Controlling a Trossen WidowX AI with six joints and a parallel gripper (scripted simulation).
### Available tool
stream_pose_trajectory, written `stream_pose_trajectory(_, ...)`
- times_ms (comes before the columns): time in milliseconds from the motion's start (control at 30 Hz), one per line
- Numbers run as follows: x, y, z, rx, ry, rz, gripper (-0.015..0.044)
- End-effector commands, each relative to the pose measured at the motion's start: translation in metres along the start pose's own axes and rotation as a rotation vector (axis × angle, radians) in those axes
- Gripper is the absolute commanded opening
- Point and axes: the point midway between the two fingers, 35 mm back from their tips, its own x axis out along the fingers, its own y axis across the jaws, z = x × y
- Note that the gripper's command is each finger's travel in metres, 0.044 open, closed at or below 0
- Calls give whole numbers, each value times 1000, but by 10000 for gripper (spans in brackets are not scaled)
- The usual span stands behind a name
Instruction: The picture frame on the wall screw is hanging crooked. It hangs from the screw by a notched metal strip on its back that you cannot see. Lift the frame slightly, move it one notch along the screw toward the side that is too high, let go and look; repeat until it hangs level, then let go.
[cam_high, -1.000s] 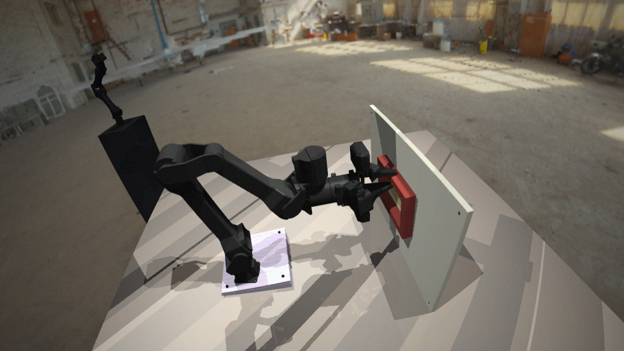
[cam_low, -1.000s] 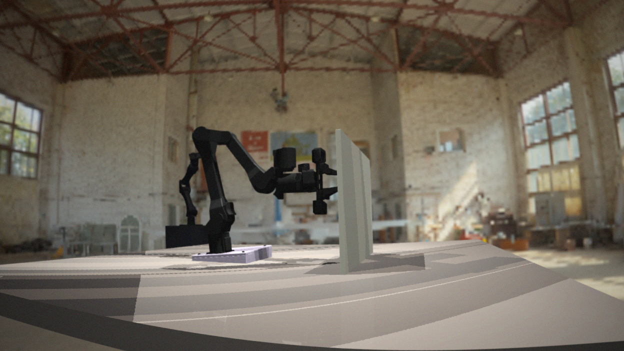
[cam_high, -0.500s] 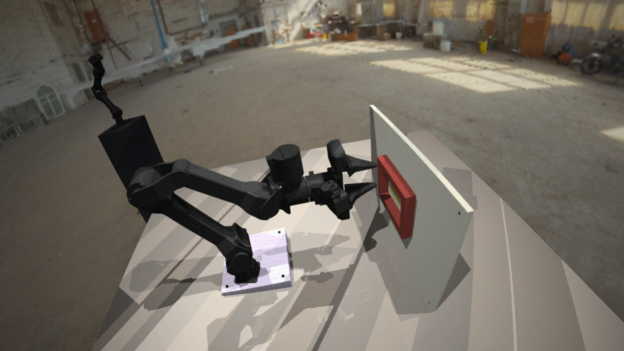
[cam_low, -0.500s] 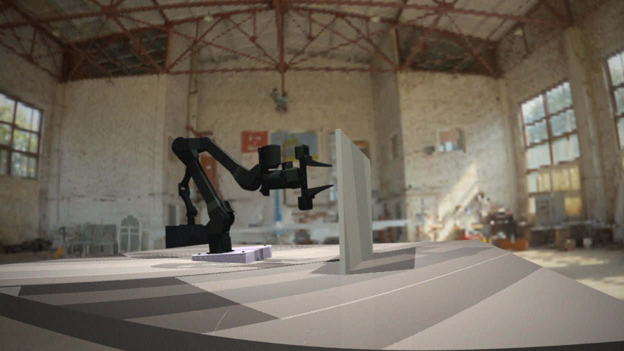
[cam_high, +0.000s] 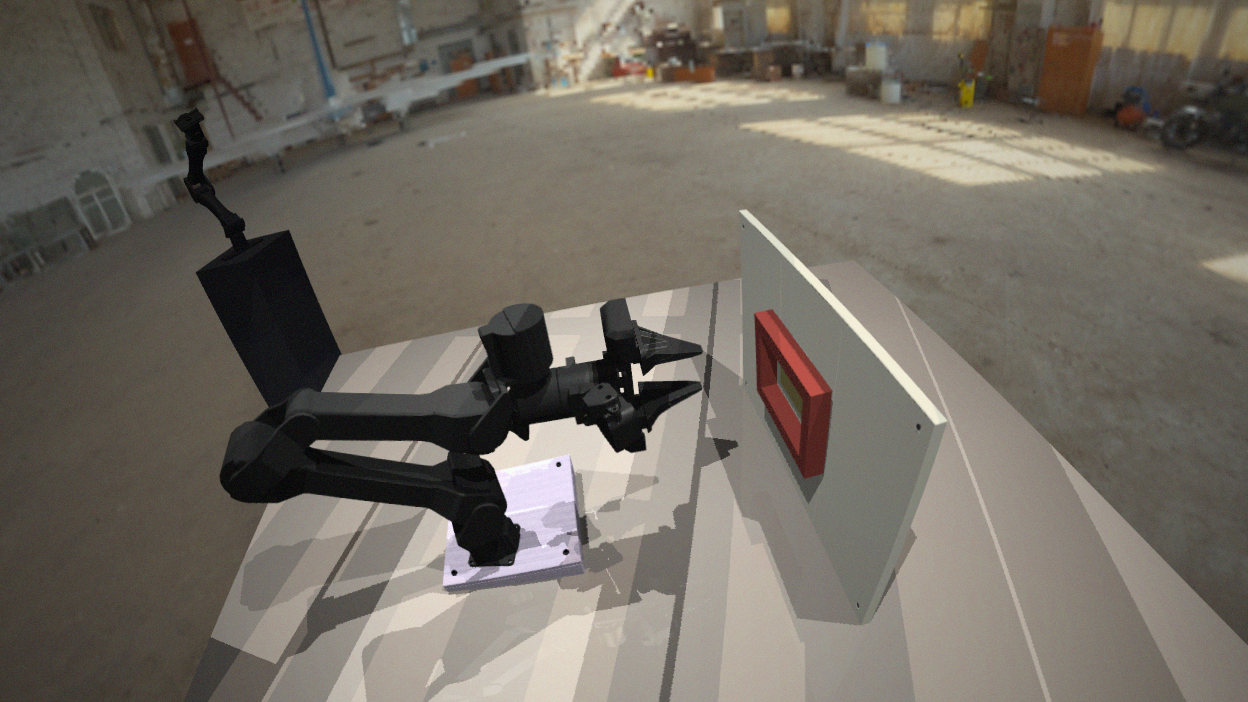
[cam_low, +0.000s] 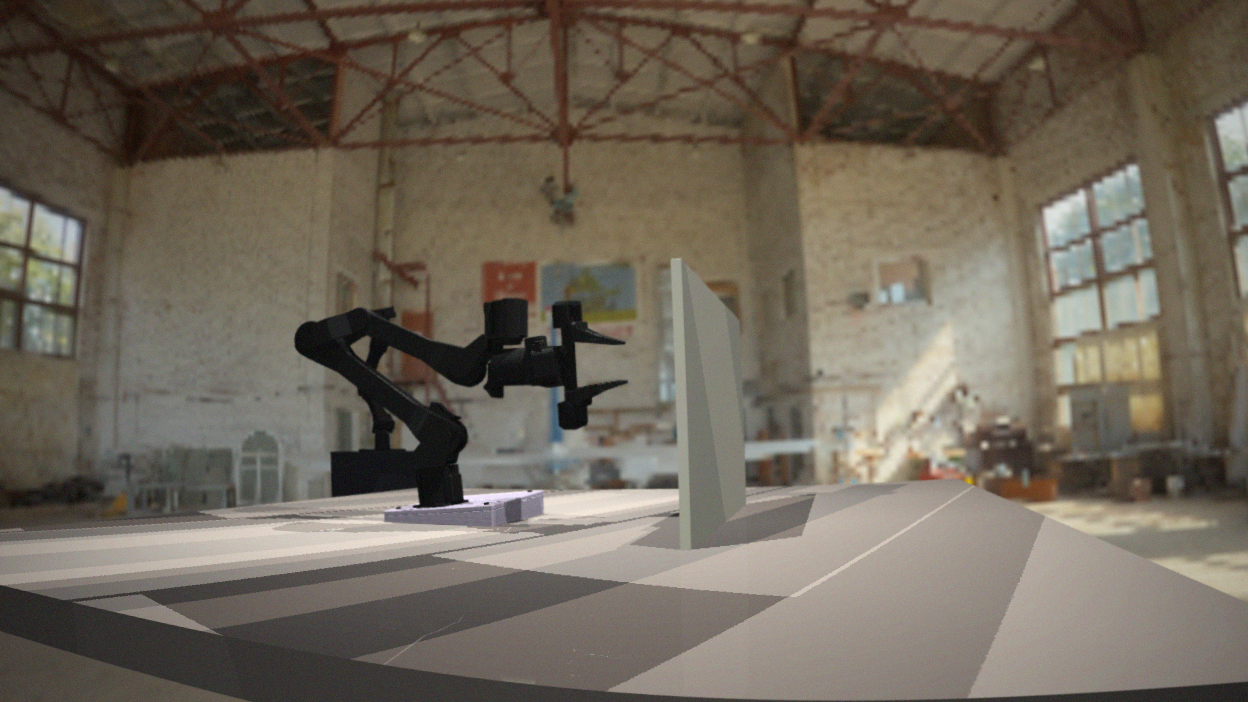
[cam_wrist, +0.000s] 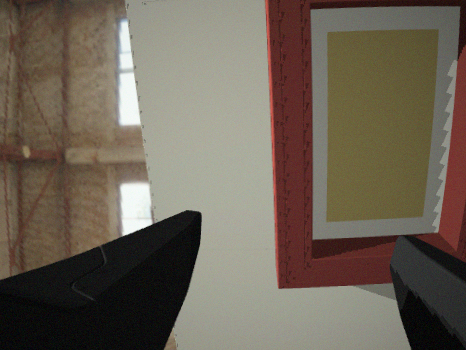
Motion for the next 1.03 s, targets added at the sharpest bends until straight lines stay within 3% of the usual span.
stream_pose_trajectory(0,-19,18,-6,14,3,19,260)
stream_pose_trajectory(367,-92,32,10,17,-1,5,260)
stream_pose_trajectory(1000,-93,32,11,17,-1,5,260)
